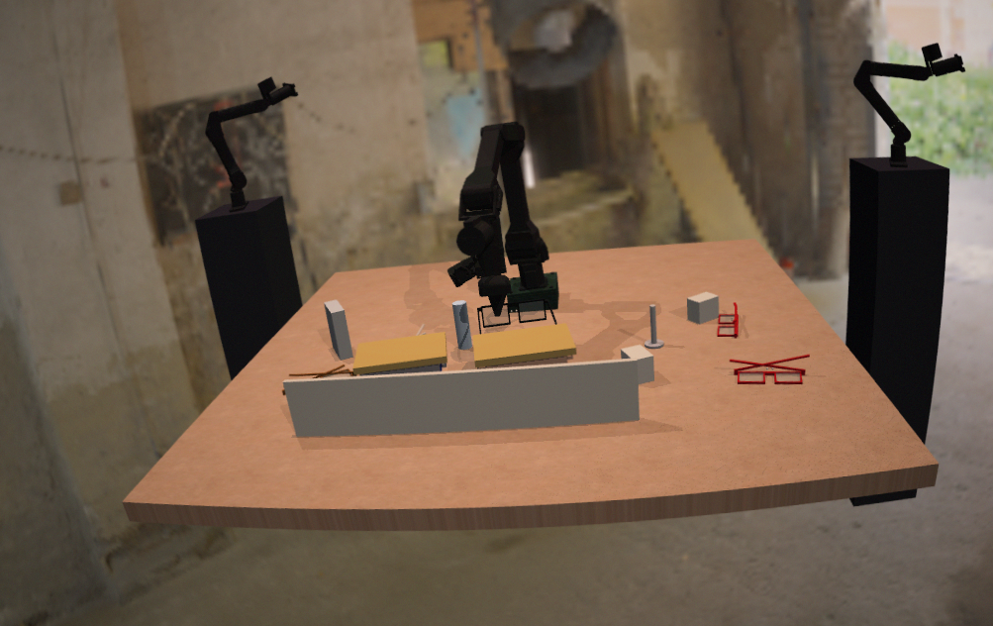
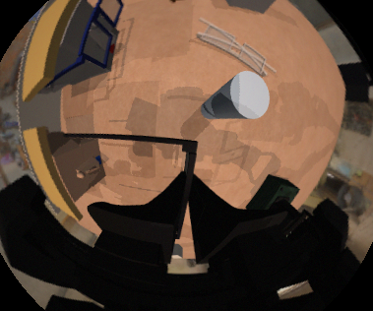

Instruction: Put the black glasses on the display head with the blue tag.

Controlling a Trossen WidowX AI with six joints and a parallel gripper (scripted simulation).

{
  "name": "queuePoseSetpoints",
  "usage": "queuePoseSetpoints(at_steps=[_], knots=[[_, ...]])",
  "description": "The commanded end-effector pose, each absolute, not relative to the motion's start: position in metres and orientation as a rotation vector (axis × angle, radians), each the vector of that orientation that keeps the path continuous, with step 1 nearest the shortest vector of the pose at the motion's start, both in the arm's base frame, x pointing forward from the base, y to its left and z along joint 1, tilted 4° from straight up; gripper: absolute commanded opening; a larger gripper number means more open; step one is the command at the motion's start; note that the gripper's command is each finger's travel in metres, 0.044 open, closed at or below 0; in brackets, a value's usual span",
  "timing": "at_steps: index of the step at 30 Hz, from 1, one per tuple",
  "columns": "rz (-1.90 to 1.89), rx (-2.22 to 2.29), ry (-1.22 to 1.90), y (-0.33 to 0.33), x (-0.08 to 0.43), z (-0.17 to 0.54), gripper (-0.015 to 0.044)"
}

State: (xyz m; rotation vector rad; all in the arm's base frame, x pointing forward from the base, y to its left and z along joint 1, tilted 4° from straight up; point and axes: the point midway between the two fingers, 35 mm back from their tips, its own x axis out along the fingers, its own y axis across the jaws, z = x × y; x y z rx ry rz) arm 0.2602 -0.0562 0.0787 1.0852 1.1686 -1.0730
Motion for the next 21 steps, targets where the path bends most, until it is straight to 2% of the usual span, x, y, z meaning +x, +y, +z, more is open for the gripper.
queuePoseSetpoints(at_steps=[1, 21], knots=[[-1.077, 1.081, 1.171, -0.057, 0.260, 0.076, 0.0000], [-1.071, 1.085, 1.166, -0.053, 0.284, 0.077, 0.0000]])
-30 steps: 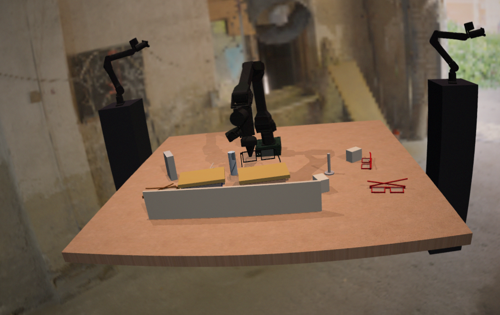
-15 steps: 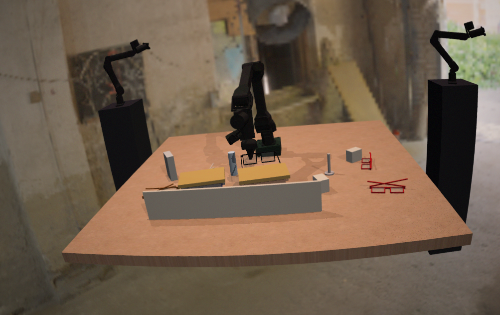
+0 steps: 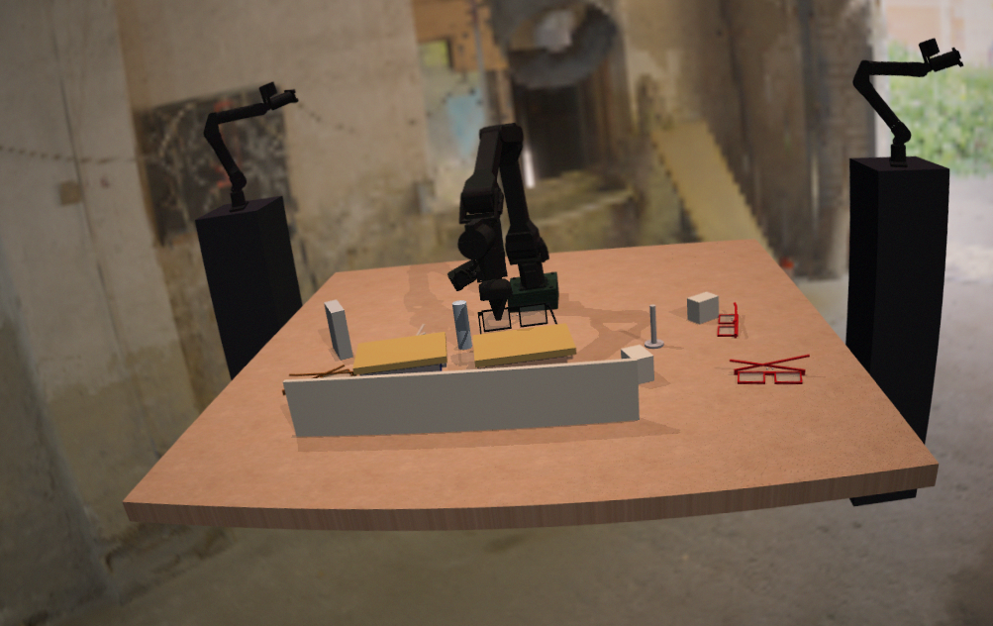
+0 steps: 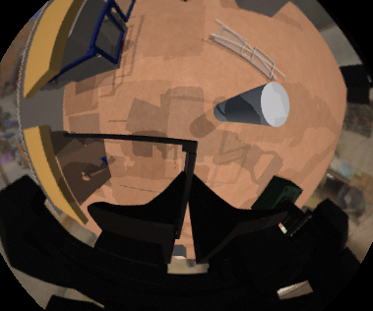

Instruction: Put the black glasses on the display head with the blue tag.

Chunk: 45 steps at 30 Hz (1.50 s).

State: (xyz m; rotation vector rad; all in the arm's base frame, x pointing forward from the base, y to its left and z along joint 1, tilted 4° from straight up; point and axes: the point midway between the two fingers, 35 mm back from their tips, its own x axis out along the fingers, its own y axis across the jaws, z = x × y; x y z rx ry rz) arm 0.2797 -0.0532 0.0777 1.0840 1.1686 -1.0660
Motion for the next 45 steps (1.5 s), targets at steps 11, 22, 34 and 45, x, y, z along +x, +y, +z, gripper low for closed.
queuePoseSetpoints(at_steps=[11, 22, 34, 45], knots=[[-1.070, 1.085, 1.165, -0.051, 0.299, 0.079, 0.0000], [-1.069, 1.086, 1.164, -0.048, 0.314, 0.080, 0.0000], [-1.068, 1.087, 1.163, -0.046, 0.331, 0.081, 0.0000], [-1.067, 1.088, 1.162, -0.043, 0.346, 0.083, 0.0000]])
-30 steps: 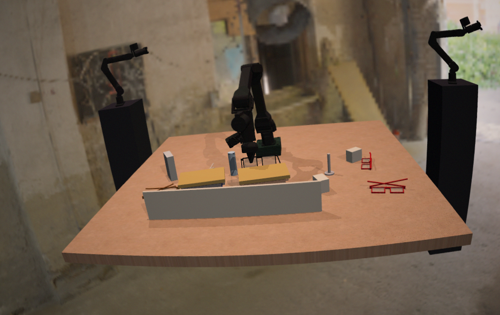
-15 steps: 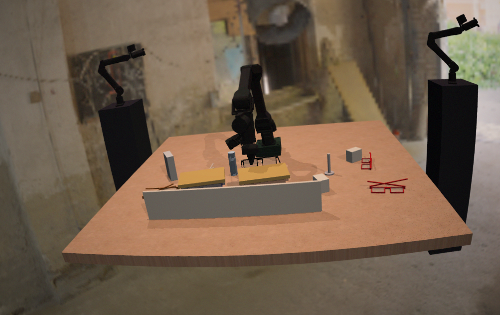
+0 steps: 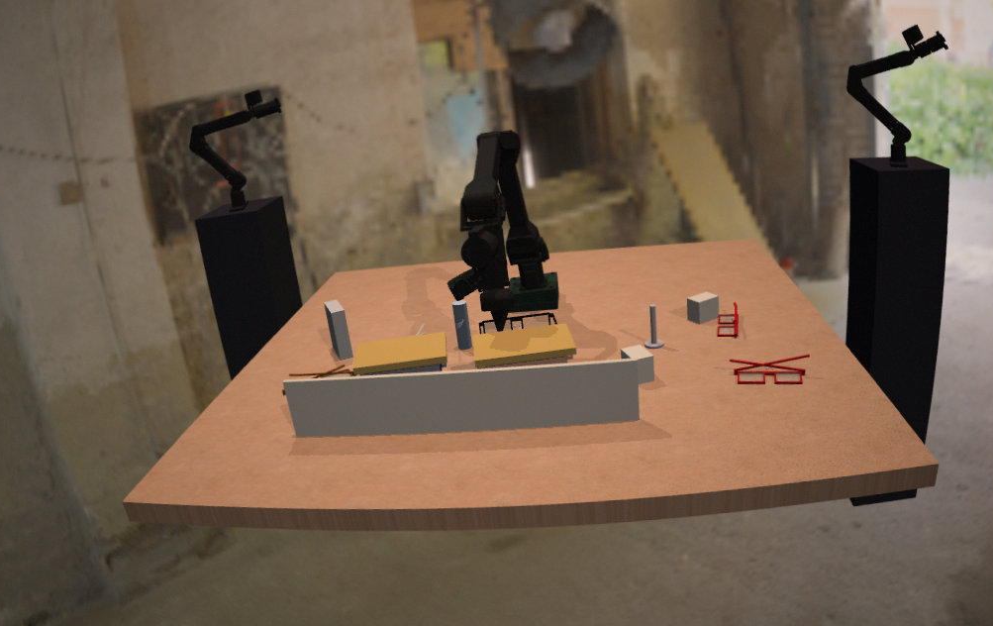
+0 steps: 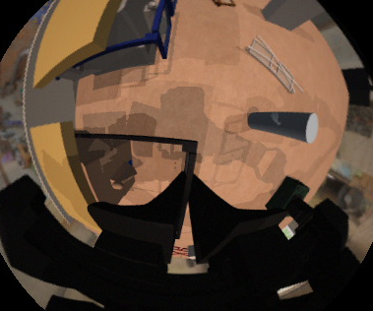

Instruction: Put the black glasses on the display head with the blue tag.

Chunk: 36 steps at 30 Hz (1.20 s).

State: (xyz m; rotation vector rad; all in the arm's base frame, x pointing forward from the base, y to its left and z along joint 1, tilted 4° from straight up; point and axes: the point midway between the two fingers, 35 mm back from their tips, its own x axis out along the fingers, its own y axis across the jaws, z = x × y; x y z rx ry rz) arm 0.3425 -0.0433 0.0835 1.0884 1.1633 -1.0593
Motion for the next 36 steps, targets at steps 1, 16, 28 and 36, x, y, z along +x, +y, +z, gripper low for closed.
queuePoseSetpoints(at_steps=[1, 16, 28, 36], knots=[[-1.067, 1.088, 1.161, -0.043, 0.348, 0.083, 0.0000], [-1.065, 1.089, 1.160, -0.040, 0.369, 0.085, 0.0000], [-1.064, 1.090, 1.159, -0.037, 0.385, 0.087, 0.0000], [-1.063, 1.091, 1.158, -0.035, 0.397, 0.088, 0.0000]])
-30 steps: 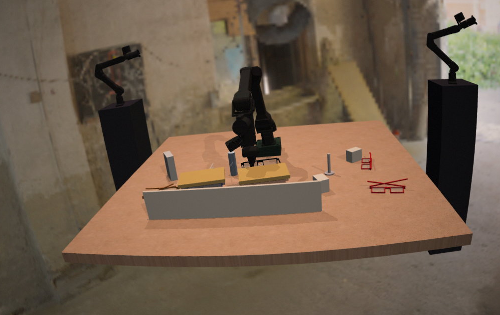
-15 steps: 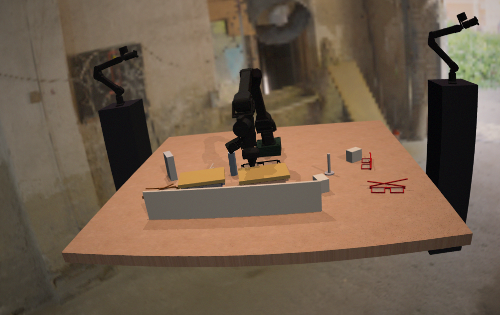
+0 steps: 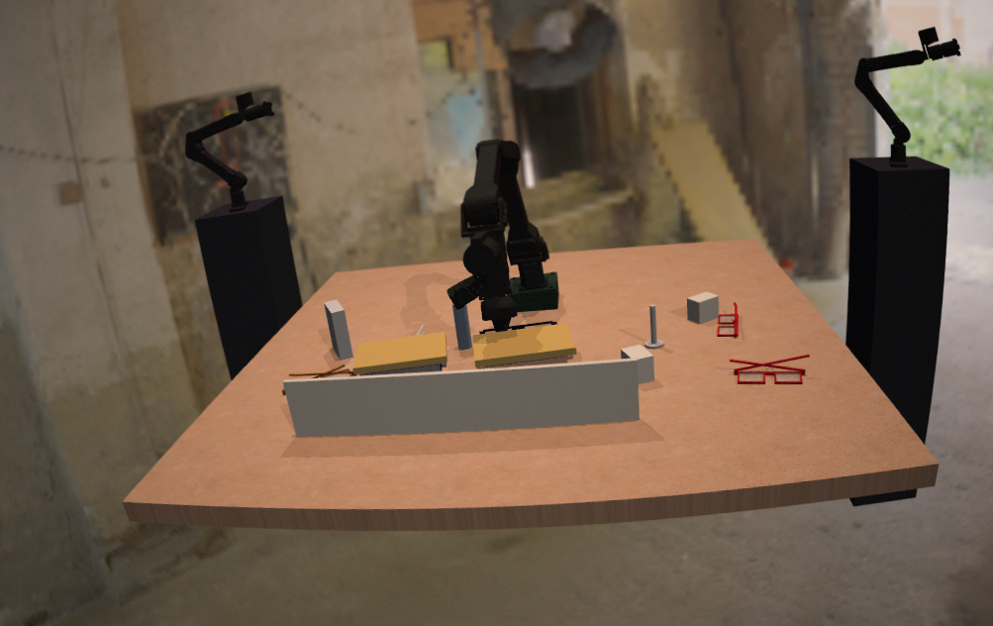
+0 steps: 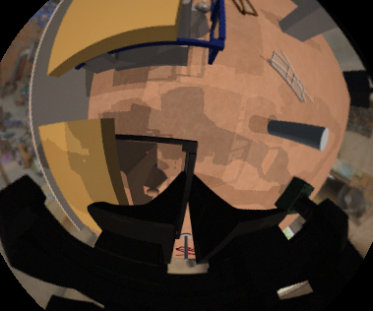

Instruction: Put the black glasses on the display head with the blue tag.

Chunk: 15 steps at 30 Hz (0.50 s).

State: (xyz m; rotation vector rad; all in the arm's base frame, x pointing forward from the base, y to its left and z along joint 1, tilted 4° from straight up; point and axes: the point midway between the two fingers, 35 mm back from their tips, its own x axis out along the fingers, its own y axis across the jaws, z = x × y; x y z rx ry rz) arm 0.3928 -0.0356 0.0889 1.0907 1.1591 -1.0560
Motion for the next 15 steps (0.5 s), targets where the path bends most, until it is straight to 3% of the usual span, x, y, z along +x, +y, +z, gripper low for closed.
queuePoseSetpoints(at_steps=[1, 15], knots=[[-1.063, 1.091, 1.158, -0.035, 0.398, 0.088, 0.0000], [-1.062, 1.092, 1.157, -0.033, 0.414, 0.089, 0.0000]])
